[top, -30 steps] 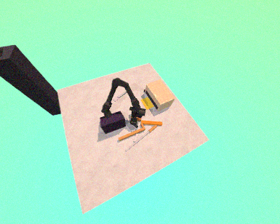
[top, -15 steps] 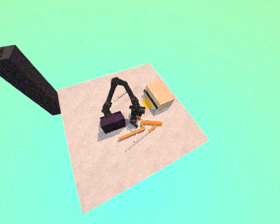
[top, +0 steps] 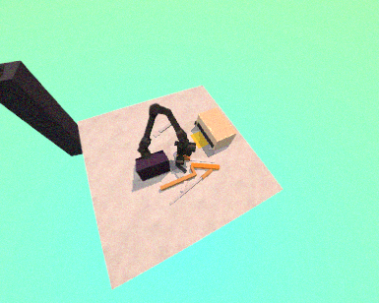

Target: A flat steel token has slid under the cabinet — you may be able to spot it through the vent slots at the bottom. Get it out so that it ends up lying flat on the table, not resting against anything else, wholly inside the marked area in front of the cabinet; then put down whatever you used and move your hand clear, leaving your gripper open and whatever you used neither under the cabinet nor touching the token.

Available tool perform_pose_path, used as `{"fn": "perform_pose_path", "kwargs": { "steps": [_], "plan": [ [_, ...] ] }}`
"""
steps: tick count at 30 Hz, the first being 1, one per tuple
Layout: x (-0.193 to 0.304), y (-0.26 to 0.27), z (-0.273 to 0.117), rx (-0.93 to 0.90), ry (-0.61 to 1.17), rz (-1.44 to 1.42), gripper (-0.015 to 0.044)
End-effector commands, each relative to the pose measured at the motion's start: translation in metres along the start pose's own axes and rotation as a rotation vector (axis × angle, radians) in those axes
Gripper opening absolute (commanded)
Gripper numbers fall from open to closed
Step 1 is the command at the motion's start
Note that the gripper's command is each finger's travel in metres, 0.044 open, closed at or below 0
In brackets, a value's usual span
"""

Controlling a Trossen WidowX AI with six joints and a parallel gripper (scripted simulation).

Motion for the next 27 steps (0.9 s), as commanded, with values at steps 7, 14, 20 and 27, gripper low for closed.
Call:
{"fn": "perform_pose_path", "kwargs": {
  "steps": [7, 14, 20, 27],
  "plan": [
    [0.004, 0.014, -0.001, -0.005, -0.004, -0.010, 0.0000],
    [0.007, 0.022, -0.001, -0.006, -0.003, -0.010, 0.0000],
    [0.010, 0.029, -0.001, -0.006, -0.003, -0.010, 0.0000],
    [0.013, 0.036, -0.001, -0.007, -0.003, -0.009, 0.0000]
  ]
}}
Point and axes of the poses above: the point midway between the two fingers, 35 mm back from their tips, its own z axis out along the fingers, its own y axis across the jaws, x = y × z, the point moved 8 cm from there along -z, back along the fingers
